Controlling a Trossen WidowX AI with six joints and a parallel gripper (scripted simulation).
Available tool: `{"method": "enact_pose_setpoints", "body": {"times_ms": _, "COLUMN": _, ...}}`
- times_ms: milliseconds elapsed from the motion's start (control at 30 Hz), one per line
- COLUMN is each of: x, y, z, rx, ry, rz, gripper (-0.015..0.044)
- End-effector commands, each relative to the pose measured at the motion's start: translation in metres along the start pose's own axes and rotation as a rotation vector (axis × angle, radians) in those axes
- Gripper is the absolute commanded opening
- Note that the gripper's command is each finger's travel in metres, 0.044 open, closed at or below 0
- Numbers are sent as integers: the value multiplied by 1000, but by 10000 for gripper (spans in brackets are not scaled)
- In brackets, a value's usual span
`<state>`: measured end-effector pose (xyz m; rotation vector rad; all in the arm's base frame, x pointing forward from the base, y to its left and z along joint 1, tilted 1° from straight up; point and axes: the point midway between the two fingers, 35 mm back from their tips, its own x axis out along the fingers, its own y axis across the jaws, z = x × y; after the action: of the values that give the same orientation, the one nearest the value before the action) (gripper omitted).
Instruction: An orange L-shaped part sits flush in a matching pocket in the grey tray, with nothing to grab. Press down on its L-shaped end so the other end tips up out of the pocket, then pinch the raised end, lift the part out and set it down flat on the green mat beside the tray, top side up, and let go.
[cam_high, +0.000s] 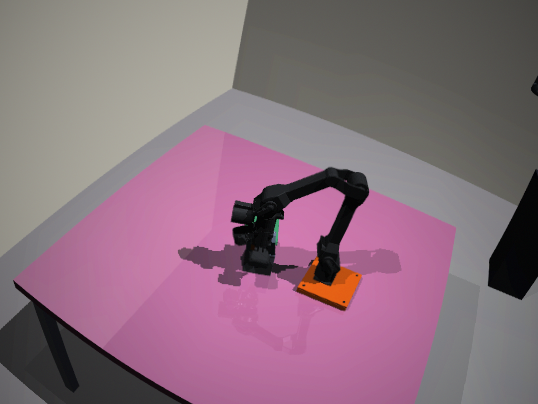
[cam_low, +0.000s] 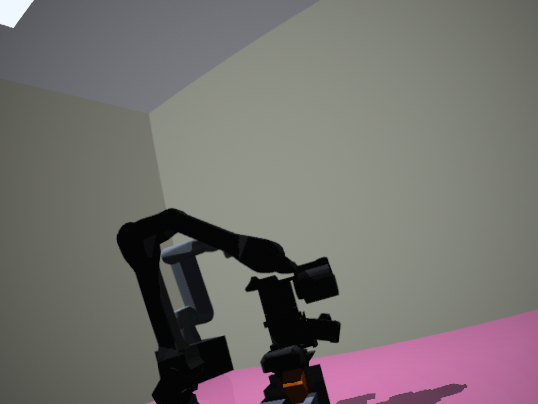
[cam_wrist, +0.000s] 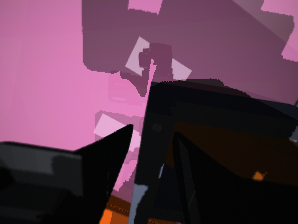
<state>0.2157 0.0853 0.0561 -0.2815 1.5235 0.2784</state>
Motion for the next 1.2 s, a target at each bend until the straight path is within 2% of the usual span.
{"method": "enact_pose_setpoints", "body": {"times_ms": 0, "x": 3, "y": -1, "z": -2, "rx": -4, "ry": 7, "rz": -3, "gripper": 180}}
{"method": "enact_pose_setpoints", "body": {"times_ms": 767, "x": -13, "y": 11, "z": -1, "rx": -4, "ry": 7, "rz": -2, "gripper": 180}}
{"method": "enact_pose_setpoints", "body": {"times_ms": 900, "x": -40, "y": 8, "z": 3, "rx": -4, "ry": 6, "rz": -3, "gripper": 180}}
{"method": "enact_pose_setpoints", "body": {"times_ms": 1067, "x": -99, "y": 1, "z": 1, "rx": -4, "ry": 7, "rz": -3, "gripper": 180}}
{"method": "enact_pose_setpoints", "body": {"times_ms": 1167, "x": -108, "y": 0, "z": -1, "rx": -4, "ry": 7, "rz": -3, "gripper": 180}}
